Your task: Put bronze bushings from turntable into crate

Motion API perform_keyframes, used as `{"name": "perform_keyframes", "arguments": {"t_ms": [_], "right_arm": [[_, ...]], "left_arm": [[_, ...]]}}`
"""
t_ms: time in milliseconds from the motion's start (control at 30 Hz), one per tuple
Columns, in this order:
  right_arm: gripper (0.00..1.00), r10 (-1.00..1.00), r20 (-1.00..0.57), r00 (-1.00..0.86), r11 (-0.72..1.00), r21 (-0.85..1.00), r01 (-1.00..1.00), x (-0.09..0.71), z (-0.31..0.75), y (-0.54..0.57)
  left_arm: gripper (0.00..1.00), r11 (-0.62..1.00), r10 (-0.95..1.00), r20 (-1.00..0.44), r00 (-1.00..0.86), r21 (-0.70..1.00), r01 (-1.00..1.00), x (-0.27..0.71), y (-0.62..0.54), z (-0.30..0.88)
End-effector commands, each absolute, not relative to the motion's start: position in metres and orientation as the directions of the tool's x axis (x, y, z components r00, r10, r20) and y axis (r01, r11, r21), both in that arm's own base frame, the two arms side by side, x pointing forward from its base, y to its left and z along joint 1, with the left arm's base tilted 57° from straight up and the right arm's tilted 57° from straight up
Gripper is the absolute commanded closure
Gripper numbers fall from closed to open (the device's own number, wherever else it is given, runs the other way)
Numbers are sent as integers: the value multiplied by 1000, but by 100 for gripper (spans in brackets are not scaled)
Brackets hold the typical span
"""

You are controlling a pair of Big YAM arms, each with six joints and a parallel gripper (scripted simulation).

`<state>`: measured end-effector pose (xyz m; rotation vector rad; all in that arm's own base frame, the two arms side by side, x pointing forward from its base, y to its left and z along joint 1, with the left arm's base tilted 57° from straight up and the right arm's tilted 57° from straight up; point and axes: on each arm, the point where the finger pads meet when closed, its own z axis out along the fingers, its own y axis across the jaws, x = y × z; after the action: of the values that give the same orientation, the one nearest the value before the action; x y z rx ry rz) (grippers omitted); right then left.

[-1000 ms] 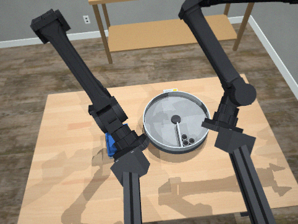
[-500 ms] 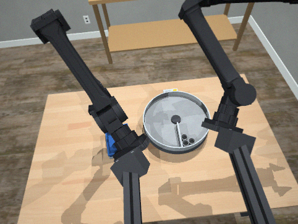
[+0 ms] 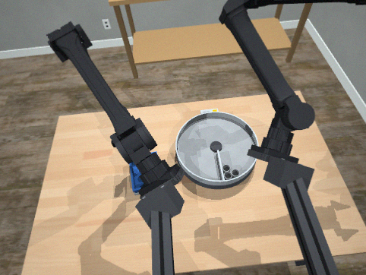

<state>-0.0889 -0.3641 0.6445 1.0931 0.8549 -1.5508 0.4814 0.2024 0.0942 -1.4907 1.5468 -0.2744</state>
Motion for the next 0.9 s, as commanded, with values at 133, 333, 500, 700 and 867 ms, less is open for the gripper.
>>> {"name": "perform_keyframes", "arguments": {"t_ms": [133, 333, 500, 700, 867], "right_arm": [[0, -375, -922, -99, -254, 0, 967, -92, 675, -348], [0, -375, -922, -99, -254, 0, 967, -92, 675, -348], [0, -375, -922, -99, -254, 0, 967, -92, 675, -348], [0, -375, -922, -99, -254, 0, 967, -92, 675, -348], [0, -375, -922, -99, -254, 0, 967, -92, 675, -348]], "left_arm": [[100, 238, -871, -460, 175, -705, -668, 492, 211, 79], [100, 240, -873, -459, 167, -701, -671, 488, 206, 79], [100, 240, -873, -459, 167, -701, -671, 488, 206, 79], [100, 240, -873, -458, 167, -702, -671, 488, 206, 79], [100, 240, -873, -458, 168, -702, -671, 488, 206, 79]]}}
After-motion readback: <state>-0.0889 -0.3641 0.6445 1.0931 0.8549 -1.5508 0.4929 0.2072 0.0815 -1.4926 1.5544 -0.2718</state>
